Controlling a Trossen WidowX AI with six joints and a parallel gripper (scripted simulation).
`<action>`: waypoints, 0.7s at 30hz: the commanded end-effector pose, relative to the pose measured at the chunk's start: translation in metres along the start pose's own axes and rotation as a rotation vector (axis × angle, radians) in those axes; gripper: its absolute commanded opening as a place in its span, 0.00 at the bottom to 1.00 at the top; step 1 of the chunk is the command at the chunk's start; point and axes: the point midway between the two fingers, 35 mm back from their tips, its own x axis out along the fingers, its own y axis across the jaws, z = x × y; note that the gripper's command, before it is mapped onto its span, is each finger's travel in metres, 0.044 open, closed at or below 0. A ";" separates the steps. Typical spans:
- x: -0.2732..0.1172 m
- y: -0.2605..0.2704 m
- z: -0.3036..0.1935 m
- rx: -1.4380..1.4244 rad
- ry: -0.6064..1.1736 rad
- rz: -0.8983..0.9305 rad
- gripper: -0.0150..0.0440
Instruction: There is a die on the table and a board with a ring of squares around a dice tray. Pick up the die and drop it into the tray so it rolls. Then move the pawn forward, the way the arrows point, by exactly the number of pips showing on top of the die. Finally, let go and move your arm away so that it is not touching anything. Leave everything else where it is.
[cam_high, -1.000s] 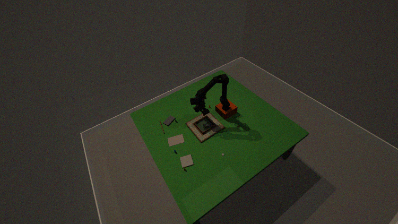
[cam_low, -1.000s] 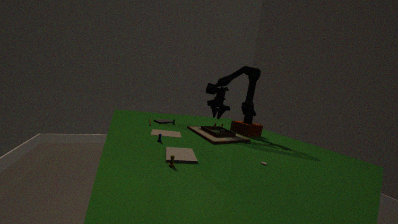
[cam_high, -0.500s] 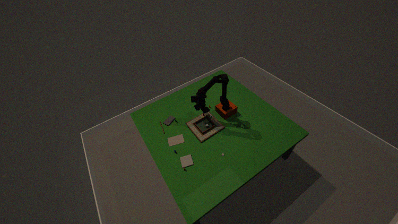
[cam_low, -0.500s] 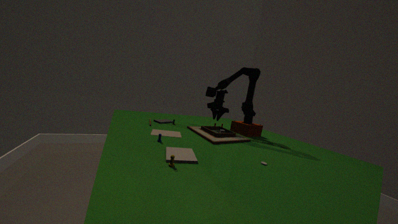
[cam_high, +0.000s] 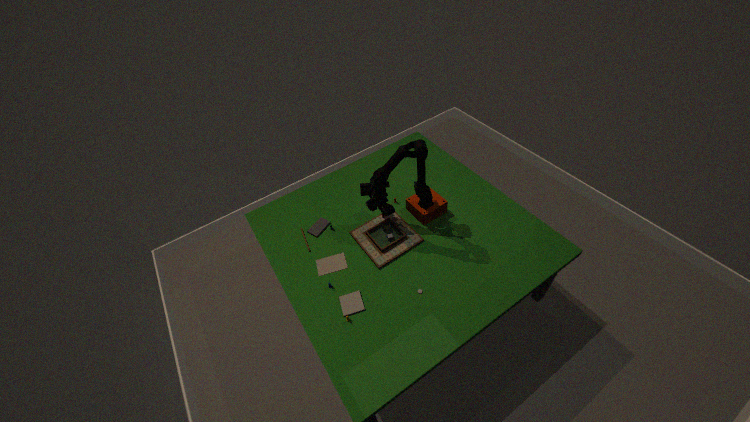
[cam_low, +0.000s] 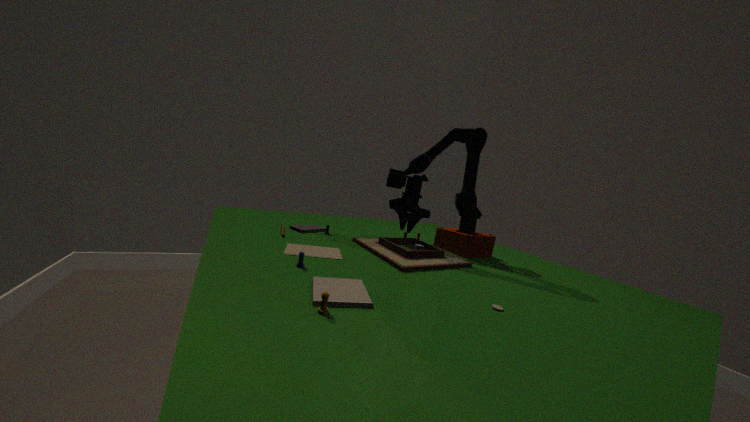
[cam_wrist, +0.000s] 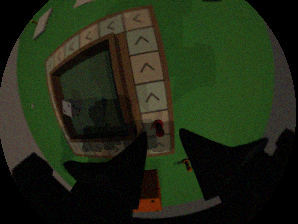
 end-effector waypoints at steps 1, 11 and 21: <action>0.010 0.002 -0.003 -0.004 0.014 0.010 0.59; 0.026 0.003 -0.004 -0.004 0.014 0.011 0.59; 0.028 0.003 -0.004 -0.004 0.014 0.011 0.35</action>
